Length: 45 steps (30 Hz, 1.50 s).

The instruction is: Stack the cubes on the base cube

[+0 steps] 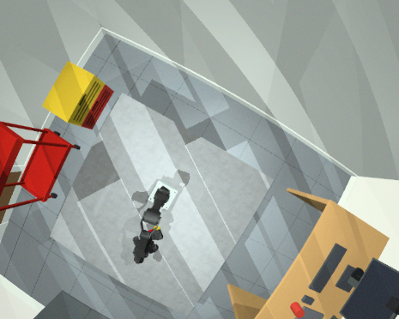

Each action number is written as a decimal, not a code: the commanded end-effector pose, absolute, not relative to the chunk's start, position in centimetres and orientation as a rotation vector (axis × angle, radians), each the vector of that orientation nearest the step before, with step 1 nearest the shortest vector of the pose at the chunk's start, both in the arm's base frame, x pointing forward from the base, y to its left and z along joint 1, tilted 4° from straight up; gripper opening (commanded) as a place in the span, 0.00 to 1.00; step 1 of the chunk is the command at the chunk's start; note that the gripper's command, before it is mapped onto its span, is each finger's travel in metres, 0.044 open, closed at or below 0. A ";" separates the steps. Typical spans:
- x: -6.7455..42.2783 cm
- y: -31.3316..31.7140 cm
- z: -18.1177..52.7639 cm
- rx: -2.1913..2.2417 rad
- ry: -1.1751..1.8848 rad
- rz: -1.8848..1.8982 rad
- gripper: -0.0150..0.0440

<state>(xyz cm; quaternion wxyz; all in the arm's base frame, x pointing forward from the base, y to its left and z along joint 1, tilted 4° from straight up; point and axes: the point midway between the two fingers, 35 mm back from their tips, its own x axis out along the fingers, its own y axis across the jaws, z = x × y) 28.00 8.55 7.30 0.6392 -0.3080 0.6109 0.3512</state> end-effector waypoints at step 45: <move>27.7 9.5 1.4 -0.803 1.345 0.901 0.43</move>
